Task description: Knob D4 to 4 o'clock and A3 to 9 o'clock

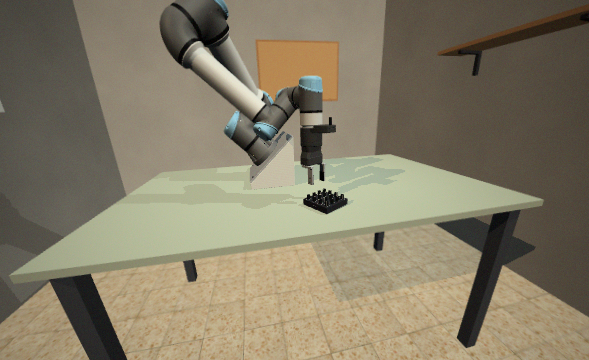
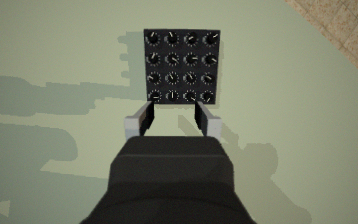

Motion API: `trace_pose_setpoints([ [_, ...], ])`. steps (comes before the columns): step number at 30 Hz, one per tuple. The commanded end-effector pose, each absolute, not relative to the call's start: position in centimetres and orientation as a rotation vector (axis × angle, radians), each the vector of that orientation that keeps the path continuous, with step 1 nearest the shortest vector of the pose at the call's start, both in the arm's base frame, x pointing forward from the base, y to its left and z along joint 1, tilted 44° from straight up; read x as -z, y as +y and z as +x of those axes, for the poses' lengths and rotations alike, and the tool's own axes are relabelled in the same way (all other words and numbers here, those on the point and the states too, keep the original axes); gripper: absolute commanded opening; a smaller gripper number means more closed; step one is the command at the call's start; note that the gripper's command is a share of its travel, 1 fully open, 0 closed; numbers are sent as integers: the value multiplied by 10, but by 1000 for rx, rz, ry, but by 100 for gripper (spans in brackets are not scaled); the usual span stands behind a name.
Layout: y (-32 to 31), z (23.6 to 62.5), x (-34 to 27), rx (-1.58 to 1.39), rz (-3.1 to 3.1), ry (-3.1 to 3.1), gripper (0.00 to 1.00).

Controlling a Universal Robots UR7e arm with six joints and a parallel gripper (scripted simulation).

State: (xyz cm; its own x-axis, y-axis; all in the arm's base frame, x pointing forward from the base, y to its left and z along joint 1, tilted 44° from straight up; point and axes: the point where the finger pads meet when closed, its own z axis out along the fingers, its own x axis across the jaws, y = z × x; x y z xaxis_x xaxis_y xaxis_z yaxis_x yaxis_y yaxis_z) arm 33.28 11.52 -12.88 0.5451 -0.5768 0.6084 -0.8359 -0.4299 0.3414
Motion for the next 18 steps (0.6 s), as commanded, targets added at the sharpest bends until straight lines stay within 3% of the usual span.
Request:
trace_pose_setpoints([
  [1, 111, 325, 125, -541, 2161, -1134, 100],
  [18, 100, 306, 117, -541, 2161, -1134, 100],
])
